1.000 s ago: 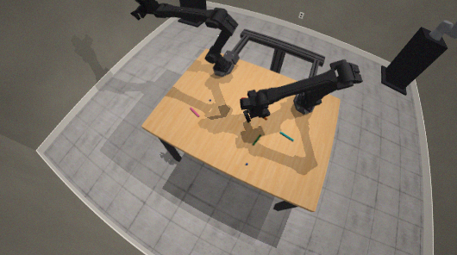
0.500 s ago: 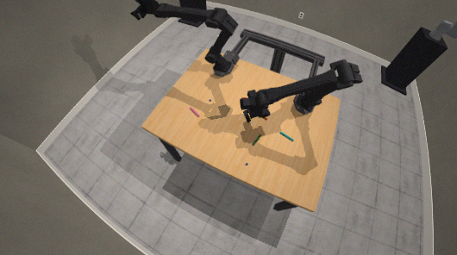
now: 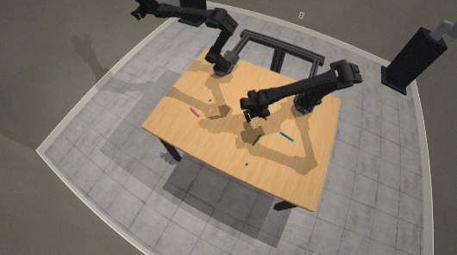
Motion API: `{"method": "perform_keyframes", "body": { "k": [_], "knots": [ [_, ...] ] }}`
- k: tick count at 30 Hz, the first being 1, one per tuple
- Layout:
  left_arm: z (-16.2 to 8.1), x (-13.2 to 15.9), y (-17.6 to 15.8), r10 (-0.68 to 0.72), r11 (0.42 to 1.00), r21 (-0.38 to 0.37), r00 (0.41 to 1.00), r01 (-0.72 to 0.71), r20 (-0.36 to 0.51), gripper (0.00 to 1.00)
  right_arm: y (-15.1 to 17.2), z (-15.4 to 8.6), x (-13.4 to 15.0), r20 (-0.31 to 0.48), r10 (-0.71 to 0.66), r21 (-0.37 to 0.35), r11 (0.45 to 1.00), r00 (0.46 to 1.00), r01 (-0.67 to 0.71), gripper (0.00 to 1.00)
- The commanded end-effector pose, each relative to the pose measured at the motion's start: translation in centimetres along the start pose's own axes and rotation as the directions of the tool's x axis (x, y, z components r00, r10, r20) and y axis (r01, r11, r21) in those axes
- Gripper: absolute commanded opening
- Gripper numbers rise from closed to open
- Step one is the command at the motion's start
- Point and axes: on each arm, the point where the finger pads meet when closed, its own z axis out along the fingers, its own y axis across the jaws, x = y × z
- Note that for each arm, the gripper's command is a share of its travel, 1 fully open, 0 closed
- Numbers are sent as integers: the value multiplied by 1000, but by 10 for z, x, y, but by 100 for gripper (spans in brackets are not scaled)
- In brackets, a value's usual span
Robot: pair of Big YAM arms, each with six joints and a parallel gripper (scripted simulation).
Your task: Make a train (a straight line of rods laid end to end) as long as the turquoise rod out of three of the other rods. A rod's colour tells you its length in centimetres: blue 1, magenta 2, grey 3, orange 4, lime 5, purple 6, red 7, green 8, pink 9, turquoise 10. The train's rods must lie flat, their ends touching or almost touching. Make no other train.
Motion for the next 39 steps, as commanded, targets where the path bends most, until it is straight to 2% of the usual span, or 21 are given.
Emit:
{"method": "perform_keyframes", "body": {
  "k": [1,33,34,35,39],
  "knots": [
    [4,-6,-2,26,1000,13,1000,-26,-1,100,-10,3,-46,87,11,22,1000,996,-13,100],
    [4,-6,-2,26,1000,13,1000,-26,-1,100,-10,3,-46,87,11,22,1000,996,-13,100],
    [6,-3,-5,12,1000,21,1000,-12,-2,100,-10,3,-46,87,11,22,1000,996,-13,100],
    [-3,9,-3,-45,999,-3,999,45,3,100,-10,3,-46,87,11,22,1000,996,-13,100],
    [-4,41,-28,-217,976,6,976,217,3,100,-10,3,-46,87,11,22,1000,996,-13,100]
  ]
}}
